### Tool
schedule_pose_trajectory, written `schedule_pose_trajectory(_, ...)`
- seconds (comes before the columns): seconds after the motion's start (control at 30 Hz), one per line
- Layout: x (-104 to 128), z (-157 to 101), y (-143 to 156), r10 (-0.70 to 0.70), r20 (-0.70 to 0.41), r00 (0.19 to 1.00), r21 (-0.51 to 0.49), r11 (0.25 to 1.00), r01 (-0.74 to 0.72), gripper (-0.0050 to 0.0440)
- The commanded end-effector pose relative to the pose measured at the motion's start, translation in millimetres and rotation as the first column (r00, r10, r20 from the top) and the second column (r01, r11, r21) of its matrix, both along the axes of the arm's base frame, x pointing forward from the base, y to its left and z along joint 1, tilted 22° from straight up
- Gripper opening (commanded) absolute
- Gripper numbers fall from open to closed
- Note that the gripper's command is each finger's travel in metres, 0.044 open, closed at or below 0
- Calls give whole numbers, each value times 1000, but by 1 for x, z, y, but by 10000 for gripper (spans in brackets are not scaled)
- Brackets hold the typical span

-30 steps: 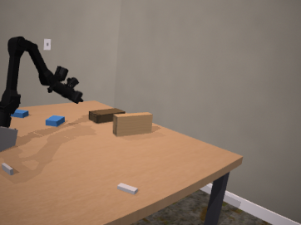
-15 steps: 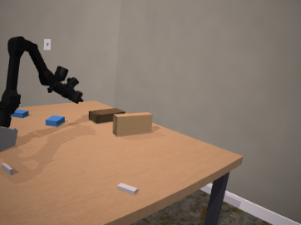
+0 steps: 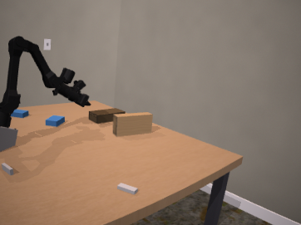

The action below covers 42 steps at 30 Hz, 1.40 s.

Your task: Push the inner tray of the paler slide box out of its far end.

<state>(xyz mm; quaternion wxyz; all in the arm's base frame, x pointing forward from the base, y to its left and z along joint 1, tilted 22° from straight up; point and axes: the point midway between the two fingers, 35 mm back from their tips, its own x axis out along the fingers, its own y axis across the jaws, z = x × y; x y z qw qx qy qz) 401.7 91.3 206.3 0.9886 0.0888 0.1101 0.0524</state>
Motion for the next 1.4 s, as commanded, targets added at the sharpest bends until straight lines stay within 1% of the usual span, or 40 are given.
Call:
schedule_pose_trajectory(0.0, 10, -10, -40, -35, -8, 999, -1, 999, 35, -50)
schedule_pose_trajectory(0.03, 10, -10, -40, -35, -8, 999, -1, 999, 35, -50)
schedule_pose_trajectory(0.17, 12, -21, -91, -68, -20, 997, 23, 997, 69, -50)
schedule_pose_trajectory(0.3, 6, -32, -140, -100, -27, 995, 49, 994, 101, -50)
schedule_pose_trajectory(0.4, 1, -35, -158, -112, -29, 993, 59, 992, 113, -50)
schedule_pose_trajectory(0.47, 3, -31, -160, -113, -18, 993, 59, 992, 114, -50)
schedule_pose_trajectory(0.6, 3, -31, -160, -113, -19, 993, 60, 992, 114, -50)
schedule_pose_trajectory(0.63, 2, -27, -158, -114, -10, 993, 60, 992, 115, -50)
schedule_pose_trajectory(1.37, 2, -27, -158, -114, -10, 993, 60, 992, 115, -50)
